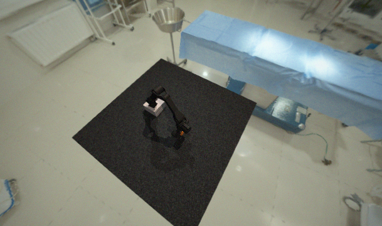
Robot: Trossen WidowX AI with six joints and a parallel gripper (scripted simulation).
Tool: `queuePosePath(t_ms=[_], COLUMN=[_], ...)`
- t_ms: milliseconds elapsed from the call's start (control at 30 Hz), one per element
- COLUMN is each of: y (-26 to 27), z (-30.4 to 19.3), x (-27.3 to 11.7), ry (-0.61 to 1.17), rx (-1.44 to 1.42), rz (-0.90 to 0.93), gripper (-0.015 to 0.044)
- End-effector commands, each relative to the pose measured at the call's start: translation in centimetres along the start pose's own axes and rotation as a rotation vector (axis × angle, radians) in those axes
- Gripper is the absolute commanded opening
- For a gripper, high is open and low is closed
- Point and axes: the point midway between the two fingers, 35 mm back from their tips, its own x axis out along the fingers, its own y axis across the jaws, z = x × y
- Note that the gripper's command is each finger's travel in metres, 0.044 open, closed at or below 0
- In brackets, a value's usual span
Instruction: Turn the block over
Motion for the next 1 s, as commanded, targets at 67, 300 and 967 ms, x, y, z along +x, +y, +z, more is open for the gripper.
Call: queuePosePath(t_ms=[67,300,967], y=[0.0,0.0,0.0], z=[0.0,0.0,0.1], x=[0.1,0.1,-2.8], ry=[-0.001,-0.001,-0.025], rx=[0.004,0.004,0.005], rz=[0.002,0.002,0.002], gripper=[0.0183,0.0137,0.0])
